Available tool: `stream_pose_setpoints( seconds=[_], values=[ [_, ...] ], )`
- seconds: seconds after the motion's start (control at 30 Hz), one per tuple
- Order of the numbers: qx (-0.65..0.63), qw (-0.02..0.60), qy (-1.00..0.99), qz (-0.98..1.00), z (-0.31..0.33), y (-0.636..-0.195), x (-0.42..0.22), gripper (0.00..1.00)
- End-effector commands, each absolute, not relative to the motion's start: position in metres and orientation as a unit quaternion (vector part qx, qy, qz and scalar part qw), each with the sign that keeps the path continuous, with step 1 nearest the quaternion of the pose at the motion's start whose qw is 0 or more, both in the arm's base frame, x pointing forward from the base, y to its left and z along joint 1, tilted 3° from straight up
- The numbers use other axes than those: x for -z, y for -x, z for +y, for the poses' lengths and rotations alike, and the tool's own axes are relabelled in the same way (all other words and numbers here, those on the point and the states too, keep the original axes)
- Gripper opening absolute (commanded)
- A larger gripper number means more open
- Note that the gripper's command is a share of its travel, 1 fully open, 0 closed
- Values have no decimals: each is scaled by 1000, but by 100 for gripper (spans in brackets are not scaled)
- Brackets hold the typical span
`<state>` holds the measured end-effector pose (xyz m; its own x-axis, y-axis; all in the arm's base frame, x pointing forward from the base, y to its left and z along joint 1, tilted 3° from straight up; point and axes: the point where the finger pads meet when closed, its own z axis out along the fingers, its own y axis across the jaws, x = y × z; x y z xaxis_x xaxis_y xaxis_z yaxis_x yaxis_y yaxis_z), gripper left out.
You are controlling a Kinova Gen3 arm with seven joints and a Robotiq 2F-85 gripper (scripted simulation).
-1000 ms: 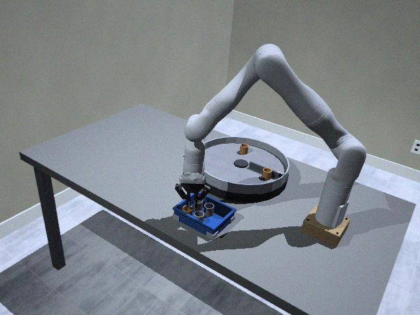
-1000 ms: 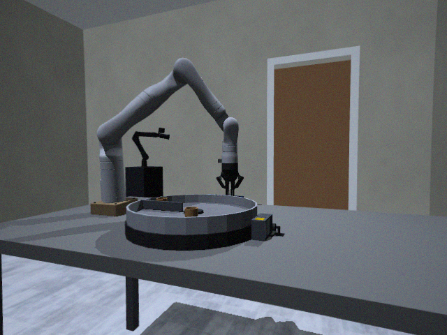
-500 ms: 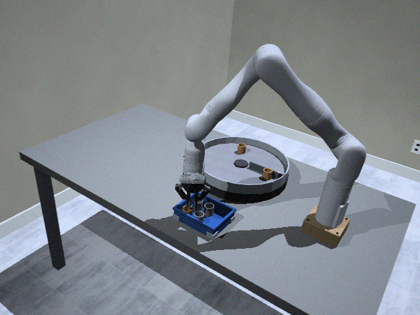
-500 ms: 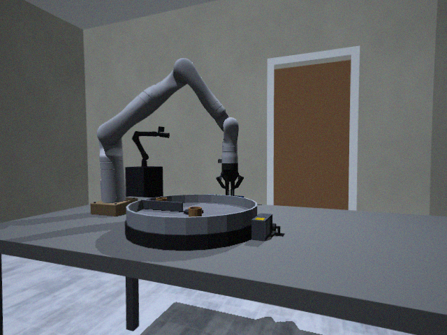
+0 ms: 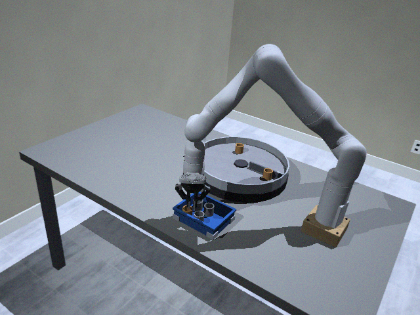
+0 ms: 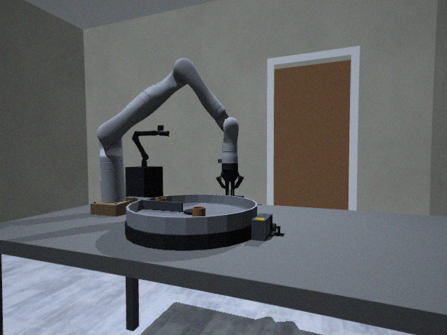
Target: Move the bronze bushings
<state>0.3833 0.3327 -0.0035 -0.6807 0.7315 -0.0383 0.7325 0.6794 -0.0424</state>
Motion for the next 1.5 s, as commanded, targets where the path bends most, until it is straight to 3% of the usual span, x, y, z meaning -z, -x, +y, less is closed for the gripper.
stream_pose_setpoints(
  seconds=[0.0, 1.47],
  values=[
    [26, 9, -399, 916, 333, -384, 3, 12],
    [26, 9, -399, 916, 332, -384, 27, 12]
  ],
)
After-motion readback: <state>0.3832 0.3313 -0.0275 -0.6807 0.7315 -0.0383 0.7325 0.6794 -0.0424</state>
